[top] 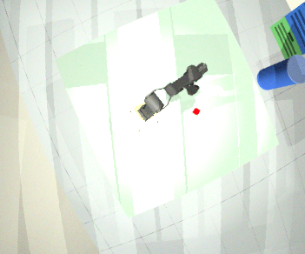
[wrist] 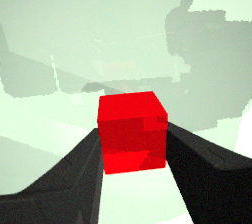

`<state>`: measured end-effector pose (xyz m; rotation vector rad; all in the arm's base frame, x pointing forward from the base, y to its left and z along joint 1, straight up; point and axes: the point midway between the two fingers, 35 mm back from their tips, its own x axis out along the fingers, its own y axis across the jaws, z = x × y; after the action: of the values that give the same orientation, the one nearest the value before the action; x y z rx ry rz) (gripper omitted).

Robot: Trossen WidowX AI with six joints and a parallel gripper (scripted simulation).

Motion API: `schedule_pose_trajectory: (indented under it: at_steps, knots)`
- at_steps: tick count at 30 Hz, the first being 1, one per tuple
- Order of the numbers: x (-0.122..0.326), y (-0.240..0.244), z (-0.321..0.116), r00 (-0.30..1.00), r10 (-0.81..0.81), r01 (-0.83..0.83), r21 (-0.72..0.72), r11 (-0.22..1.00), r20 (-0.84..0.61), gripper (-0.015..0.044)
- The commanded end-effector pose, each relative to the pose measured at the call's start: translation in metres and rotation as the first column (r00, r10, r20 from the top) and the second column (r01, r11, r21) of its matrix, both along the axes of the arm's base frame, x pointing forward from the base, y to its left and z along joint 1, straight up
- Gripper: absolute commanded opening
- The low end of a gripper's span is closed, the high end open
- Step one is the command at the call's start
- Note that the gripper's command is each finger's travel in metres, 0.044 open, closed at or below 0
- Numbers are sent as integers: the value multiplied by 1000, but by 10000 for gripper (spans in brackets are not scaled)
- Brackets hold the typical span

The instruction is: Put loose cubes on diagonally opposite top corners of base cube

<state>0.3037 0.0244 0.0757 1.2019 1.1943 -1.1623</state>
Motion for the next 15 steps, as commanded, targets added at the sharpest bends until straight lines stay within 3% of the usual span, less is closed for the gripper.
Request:
schedule_pose_trajectory:
  at_steps: [1,3,7,15]
  knots:
    - [-1,0,-1,1000,4,-4,3,1000,-3,105]
    - [-1,0,-1,1000,4,-4,3,1000,-3,105]
    - [-1,0,-1,1000,4,-4,3,1000,-3,205]
    - [0,0,8,1000,0,0,0,1000,0,205]
